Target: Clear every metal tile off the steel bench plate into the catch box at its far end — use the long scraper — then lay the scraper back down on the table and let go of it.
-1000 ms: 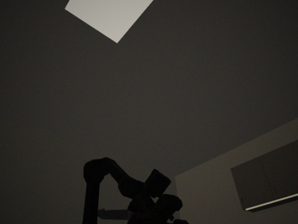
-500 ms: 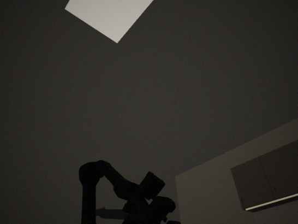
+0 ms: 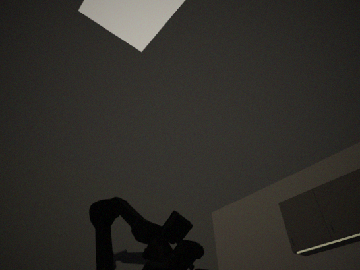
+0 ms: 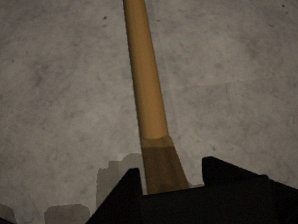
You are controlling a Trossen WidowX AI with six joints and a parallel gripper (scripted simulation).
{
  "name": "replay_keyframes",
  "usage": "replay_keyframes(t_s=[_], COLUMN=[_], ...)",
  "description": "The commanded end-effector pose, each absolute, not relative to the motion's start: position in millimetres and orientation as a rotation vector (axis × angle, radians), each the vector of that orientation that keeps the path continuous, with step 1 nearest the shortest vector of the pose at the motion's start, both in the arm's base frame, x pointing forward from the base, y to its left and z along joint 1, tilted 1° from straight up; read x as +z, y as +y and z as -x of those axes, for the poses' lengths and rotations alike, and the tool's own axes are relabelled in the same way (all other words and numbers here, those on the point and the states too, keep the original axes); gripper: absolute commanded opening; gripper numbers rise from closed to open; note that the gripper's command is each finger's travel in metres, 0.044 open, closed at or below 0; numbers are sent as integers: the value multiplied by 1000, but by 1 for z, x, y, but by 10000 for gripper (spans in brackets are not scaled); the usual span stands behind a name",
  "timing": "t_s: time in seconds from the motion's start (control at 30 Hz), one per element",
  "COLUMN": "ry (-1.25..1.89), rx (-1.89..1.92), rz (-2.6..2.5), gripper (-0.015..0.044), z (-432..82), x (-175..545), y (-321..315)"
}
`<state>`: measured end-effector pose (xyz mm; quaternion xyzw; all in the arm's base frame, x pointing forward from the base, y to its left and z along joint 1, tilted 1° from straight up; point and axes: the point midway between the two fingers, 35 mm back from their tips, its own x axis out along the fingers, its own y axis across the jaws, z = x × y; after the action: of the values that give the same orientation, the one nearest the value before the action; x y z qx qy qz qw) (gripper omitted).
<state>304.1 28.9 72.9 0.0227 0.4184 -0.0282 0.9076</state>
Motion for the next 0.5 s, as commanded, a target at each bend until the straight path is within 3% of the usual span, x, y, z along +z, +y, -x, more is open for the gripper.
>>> replay_keyframes(t_s=[0.0, 0.47], ry=[861, 868], rx=[-62, -61], rz=[-47, -45], gripper=[0, 0], z=[-297, -296], x=[72, 71], y=[28, 14])
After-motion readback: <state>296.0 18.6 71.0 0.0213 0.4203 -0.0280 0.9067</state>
